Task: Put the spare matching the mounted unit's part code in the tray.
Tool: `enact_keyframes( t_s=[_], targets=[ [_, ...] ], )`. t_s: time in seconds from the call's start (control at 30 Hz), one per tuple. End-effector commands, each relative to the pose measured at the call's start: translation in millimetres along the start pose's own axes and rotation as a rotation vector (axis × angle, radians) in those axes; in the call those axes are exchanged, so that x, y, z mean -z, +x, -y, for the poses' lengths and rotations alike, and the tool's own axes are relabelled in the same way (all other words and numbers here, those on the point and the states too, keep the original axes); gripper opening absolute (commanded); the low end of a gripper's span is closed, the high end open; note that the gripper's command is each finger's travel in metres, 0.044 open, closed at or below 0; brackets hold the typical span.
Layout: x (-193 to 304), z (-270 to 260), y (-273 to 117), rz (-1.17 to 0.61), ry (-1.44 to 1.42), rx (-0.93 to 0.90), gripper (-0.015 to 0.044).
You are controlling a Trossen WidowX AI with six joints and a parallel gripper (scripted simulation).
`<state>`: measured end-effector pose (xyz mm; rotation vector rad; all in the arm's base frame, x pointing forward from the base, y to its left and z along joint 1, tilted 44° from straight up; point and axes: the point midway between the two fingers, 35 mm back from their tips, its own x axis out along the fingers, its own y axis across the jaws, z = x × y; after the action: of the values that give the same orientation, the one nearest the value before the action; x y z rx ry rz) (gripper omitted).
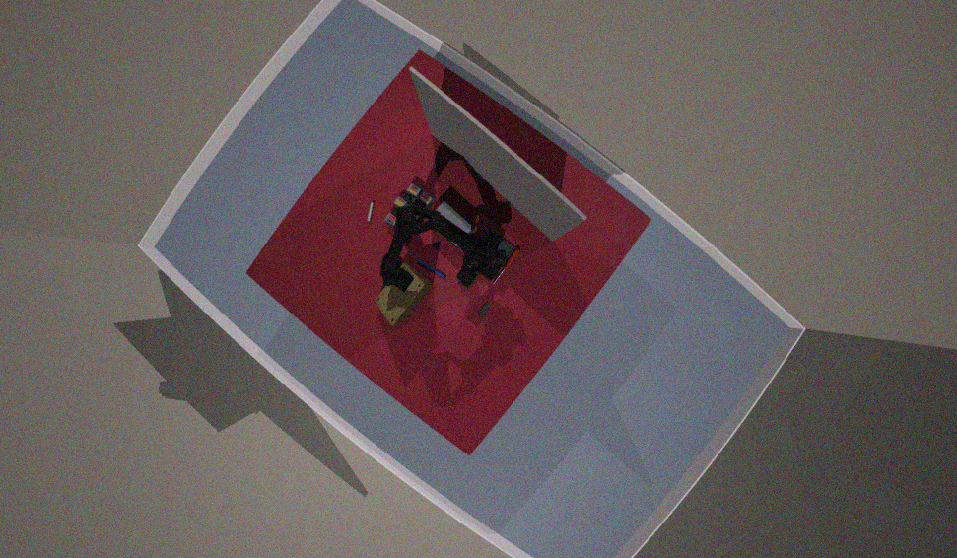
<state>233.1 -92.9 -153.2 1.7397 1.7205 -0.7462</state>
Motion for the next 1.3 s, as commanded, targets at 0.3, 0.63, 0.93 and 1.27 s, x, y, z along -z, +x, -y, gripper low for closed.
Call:
enact_keyframes(
  t_s=[0.3,0.63,0.93,1.27],
  targets=[
    [2.0,1.8,21.8,-0.006,0.006,-0.004,0.03],
    [2.3,2.5,24.6,-0.004,0.0,0.002,0.0221],
    [2.3,2.5,24.6,-0.004,0.0,0.002,0.0103],
    [2.3,2.5,24.6,-0.004,0.0,0.002,0.0]
  ],
)
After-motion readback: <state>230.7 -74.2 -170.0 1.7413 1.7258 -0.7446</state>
